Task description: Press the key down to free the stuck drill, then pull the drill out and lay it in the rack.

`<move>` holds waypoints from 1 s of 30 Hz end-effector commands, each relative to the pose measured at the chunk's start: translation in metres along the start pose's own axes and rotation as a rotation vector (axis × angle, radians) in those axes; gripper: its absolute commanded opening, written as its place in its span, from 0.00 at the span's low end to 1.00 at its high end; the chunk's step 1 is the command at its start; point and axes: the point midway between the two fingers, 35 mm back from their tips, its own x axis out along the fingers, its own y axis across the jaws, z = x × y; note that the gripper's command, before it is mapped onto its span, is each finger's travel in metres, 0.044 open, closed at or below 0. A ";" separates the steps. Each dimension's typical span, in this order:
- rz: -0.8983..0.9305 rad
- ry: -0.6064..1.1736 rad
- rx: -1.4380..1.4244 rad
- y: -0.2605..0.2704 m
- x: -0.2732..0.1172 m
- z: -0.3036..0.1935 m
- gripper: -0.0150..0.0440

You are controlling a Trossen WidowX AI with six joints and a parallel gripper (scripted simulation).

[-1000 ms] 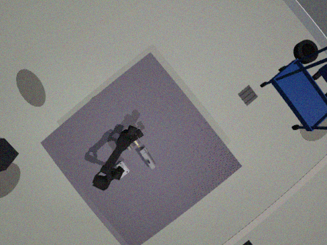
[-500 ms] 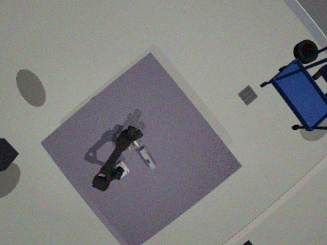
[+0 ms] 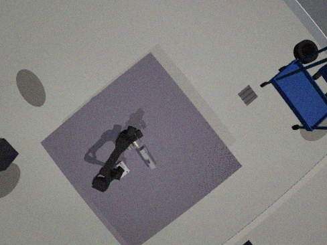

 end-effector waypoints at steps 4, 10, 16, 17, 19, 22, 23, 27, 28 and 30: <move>-0.002 -0.002 0.000 0.000 -0.005 0.000 0.25; -0.002 -0.002 0.000 0.000 -0.008 0.000 0.25; -0.002 -0.002 0.000 -0.001 -0.011 0.000 0.25; -0.002 -0.002 0.000 -0.001 -0.012 0.000 0.25; -0.002 -0.002 0.000 -0.001 -0.013 0.000 0.25; -0.003 -0.002 0.000 -0.001 -0.014 0.000 0.25; -0.003 -0.002 0.000 -0.001 -0.015 0.000 0.25; -0.002 -0.002 0.000 0.001 -0.015 0.000 0.25; -0.002 -0.002 0.000 0.002 -0.015 0.000 0.25; -0.002 -0.002 0.000 0.007 -0.014 0.001 0.25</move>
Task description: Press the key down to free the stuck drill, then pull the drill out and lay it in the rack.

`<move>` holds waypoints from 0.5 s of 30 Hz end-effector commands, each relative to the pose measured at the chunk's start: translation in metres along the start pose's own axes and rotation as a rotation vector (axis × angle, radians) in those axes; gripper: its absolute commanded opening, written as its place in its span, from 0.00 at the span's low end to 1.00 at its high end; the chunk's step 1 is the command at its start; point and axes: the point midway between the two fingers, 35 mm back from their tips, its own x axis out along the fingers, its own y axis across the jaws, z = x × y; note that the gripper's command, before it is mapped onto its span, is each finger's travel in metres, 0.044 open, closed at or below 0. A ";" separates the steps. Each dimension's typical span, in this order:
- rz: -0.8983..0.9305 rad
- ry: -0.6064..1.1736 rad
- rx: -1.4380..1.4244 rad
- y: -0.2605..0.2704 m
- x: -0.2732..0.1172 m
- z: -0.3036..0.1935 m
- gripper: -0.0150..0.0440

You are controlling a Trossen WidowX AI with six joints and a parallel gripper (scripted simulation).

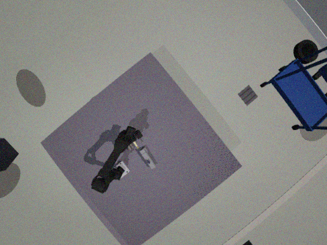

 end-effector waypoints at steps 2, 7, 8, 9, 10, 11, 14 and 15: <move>-0.001 -0.001 0.000 0.009 0.001 0.002 0.25; 0.000 -0.002 0.000 0.019 0.004 0.003 0.25; 0.000 -0.002 0.000 0.021 0.005 0.003 0.25; 0.001 -0.002 0.000 0.023 0.005 0.003 0.25; 0.001 -0.002 0.000 0.025 0.006 0.004 0.25; 0.001 -0.002 0.000 0.027 0.006 0.004 0.25; 0.002 -0.002 0.000 0.033 0.007 0.005 0.25; 0.002 -0.002 0.000 0.035 0.008 0.005 0.25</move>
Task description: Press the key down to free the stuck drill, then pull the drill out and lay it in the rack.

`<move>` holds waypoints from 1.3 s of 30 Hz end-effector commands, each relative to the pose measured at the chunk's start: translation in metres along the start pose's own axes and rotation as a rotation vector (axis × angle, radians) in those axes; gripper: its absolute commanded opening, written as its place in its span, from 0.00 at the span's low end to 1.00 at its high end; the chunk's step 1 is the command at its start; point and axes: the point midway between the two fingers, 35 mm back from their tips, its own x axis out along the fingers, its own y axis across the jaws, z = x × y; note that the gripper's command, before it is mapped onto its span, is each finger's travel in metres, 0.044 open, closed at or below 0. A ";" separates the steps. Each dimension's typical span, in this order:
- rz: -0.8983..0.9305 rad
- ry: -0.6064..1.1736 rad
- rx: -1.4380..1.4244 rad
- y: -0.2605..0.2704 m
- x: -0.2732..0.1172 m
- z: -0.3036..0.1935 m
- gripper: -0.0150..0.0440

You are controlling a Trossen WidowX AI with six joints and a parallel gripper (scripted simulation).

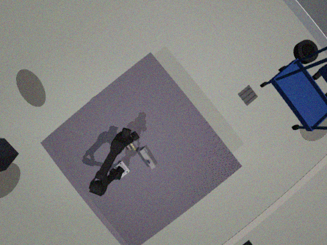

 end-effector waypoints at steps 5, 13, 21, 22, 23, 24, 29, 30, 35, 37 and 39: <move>-0.004 -0.004 0.001 0.015 0.001 0.003 0.25; -0.002 -0.005 0.001 0.030 0.003 0.007 0.25; -0.001 -0.005 0.001 0.041 0.005 0.009 0.25; -0.001 -0.005 0.001 0.041 0.006 0.009 0.25; -0.001 -0.005 0.001 0.041 0.008 0.010 0.25; -0.001 -0.005 0.001 0.041 0.011 0.010 0.25; -0.001 -0.005 0.001 0.041 0.023 0.010 0.25; -0.001 -0.005 0.001 0.041 0.024 0.010 0.25; -0.001 -0.005 0.001 0.041 0.027 0.010 0.25; -0.001 -0.005 0.001 0.041 0.029 0.010 0.25; -0.001 -0.005 0.001 0.041 0.032 0.010 0.25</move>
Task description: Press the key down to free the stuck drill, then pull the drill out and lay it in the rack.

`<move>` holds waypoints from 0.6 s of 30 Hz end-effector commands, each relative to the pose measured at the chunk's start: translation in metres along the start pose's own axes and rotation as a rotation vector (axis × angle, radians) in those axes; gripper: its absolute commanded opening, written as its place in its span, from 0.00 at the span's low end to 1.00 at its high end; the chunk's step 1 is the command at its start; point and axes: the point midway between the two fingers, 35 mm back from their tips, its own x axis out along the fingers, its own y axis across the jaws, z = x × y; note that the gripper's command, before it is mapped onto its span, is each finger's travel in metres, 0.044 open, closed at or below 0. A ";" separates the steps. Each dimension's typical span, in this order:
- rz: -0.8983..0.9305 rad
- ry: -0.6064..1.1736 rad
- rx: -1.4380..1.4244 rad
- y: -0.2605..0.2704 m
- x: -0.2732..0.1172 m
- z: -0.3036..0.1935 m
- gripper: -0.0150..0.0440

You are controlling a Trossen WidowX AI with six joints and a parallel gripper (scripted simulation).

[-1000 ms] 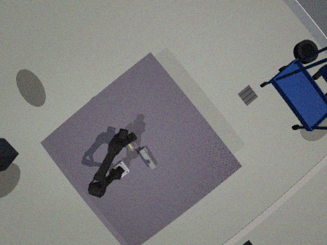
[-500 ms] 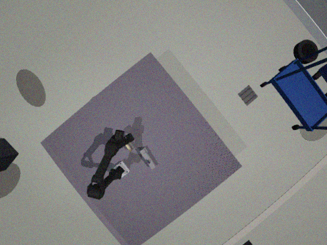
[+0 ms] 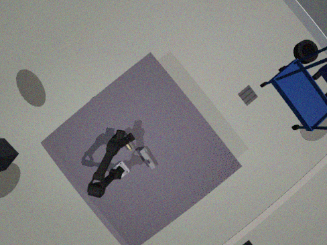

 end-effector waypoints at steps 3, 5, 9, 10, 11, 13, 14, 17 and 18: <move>0.000 0.001 0.003 0.000 0.007 0.000 0.25; 0.000 0.001 0.003 0.000 0.010 0.000 0.25; 0.000 0.001 0.003 0.000 0.015 0.000 0.25; 0.000 0.001 0.003 0.000 0.017 0.000 0.25; 0.000 0.001 0.003 0.000 0.018 0.000 0.25; 0.000 0.001 0.003 0.000 0.020 0.000 0.25; 0.000 0.001 0.003 0.000 0.022 0.000 0.25; -0.001 -0.008 0.003 0.000 0.019 0.002 0.30; -0.001 -0.008 0.003 0.000 0.019 0.002 0.34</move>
